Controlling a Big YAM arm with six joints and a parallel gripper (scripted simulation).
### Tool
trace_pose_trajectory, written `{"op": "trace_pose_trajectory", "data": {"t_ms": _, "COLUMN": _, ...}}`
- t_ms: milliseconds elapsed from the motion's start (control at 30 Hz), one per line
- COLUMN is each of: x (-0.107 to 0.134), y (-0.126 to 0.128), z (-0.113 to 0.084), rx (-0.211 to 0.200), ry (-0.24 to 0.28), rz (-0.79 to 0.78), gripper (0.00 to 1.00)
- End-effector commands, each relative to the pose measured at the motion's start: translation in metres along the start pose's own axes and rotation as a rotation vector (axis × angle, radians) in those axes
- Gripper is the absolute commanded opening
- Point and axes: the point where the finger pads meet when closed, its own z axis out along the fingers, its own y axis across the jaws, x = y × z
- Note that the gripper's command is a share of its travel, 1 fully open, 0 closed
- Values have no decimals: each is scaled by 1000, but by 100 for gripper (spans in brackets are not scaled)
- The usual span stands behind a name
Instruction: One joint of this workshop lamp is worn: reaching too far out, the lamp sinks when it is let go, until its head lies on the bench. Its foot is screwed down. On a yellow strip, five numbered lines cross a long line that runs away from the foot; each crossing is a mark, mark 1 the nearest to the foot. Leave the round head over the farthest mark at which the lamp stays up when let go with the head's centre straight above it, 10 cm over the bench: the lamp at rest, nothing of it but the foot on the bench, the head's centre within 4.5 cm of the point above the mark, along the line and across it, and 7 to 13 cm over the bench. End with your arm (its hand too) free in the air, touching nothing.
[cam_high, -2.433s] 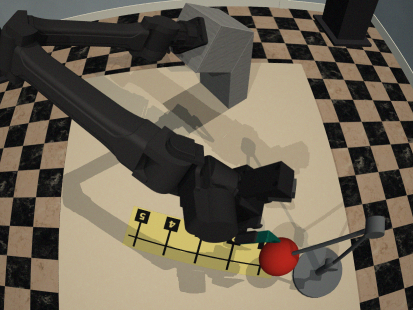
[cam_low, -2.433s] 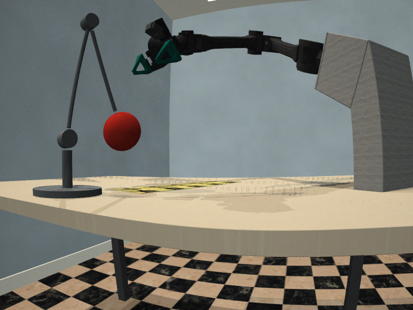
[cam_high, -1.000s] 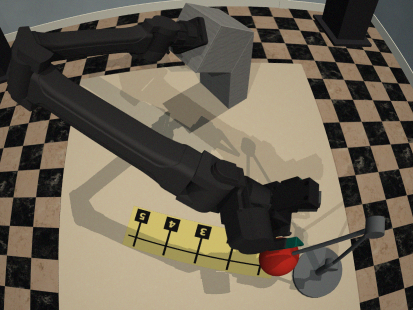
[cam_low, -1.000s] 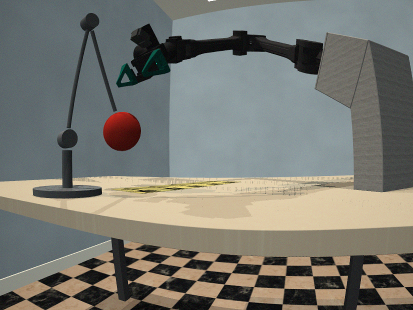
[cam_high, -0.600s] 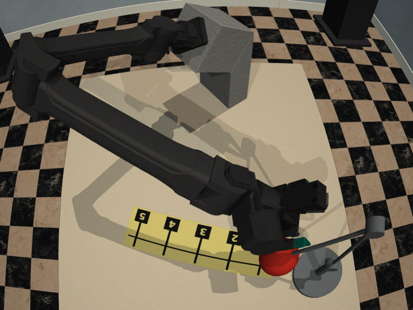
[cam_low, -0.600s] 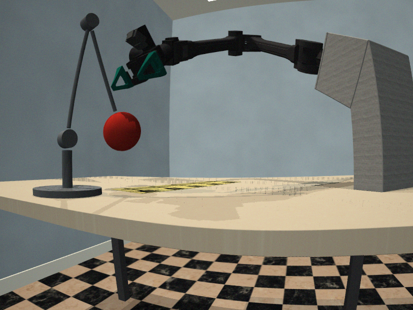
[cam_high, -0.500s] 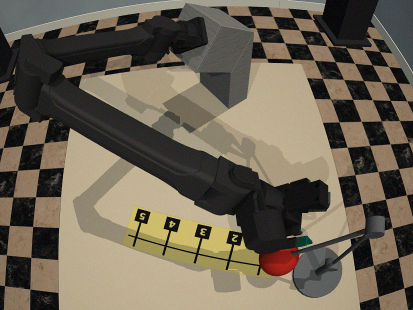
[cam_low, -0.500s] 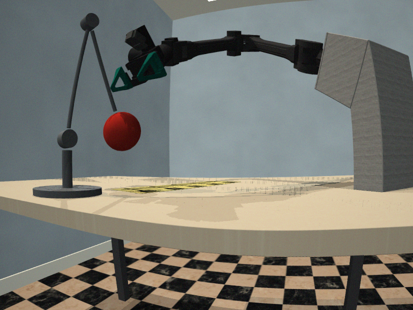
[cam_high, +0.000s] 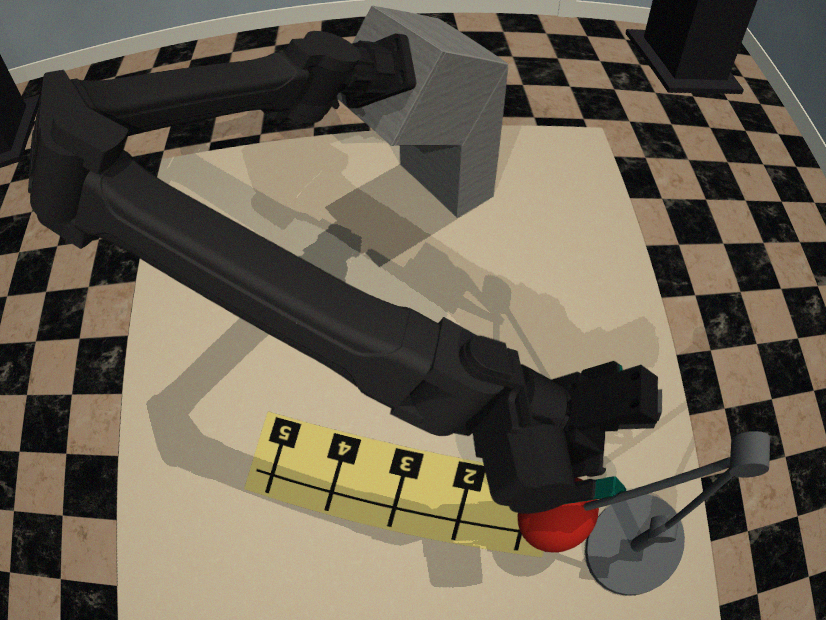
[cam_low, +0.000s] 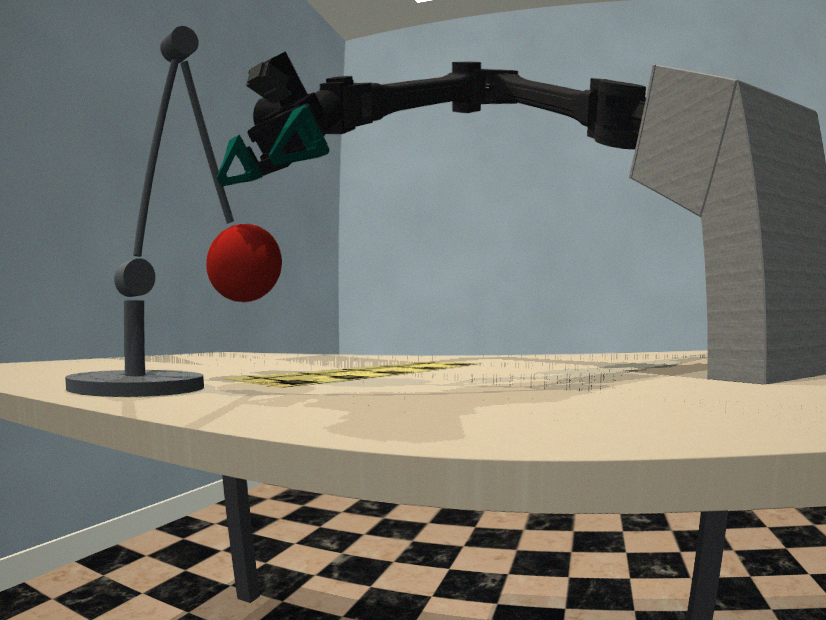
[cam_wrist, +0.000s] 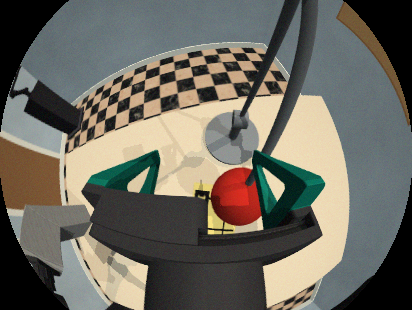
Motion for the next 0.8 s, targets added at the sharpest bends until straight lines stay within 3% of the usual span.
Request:
{"op": "trace_pose_trajectory", "data": {"t_ms": 0, "x": -2, "y": -27, "z": -1, "rx": 46, "ry": -13, "rz": 10, "gripper": 100}}
{"op": "trace_pose_trajectory", "data": {"t_ms": 767, "x": -2, "y": -31, "z": 1, "rx": 50, "ry": -16, "rz": 8, "gripper": 100}}
